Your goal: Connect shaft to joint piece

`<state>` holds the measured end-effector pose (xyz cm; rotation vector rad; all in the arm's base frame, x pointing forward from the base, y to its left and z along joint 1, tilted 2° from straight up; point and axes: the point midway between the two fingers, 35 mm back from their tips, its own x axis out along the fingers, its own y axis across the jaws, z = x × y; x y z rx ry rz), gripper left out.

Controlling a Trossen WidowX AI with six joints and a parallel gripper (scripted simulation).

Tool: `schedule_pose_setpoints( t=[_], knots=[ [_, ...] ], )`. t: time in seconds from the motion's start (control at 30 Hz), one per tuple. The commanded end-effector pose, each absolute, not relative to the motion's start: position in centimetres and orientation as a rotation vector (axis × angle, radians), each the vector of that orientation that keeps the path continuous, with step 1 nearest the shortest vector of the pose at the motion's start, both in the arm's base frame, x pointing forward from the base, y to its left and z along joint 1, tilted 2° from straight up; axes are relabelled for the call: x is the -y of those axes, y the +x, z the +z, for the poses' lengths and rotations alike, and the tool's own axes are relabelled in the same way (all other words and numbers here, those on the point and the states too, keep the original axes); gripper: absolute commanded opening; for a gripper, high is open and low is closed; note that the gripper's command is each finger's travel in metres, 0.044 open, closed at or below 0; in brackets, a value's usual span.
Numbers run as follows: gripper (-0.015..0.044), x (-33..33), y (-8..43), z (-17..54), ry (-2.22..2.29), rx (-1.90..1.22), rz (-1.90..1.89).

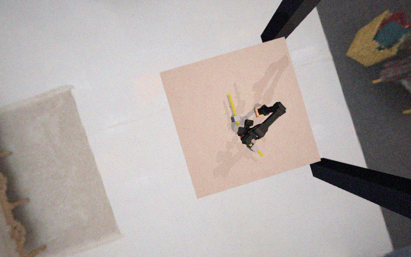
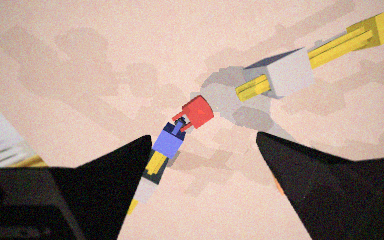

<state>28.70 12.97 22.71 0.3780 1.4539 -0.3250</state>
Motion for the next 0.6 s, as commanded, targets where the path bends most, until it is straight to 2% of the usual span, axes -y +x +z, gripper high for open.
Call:
schedule_pose_setpoints(
  t=[0.0, 0.4, 0.57],
  knots=[
    [0.0440, -12.7, 28.7, 22.6, 0.345, -1.468, -0.298],
    [0.0440, -6.8, 29.7, 19.4, 0.002, -1.563, -0.039],
    [0.0440, -6.4, 29.7, 19.2, -0.016, -1.568, -0.023]
  ],
)
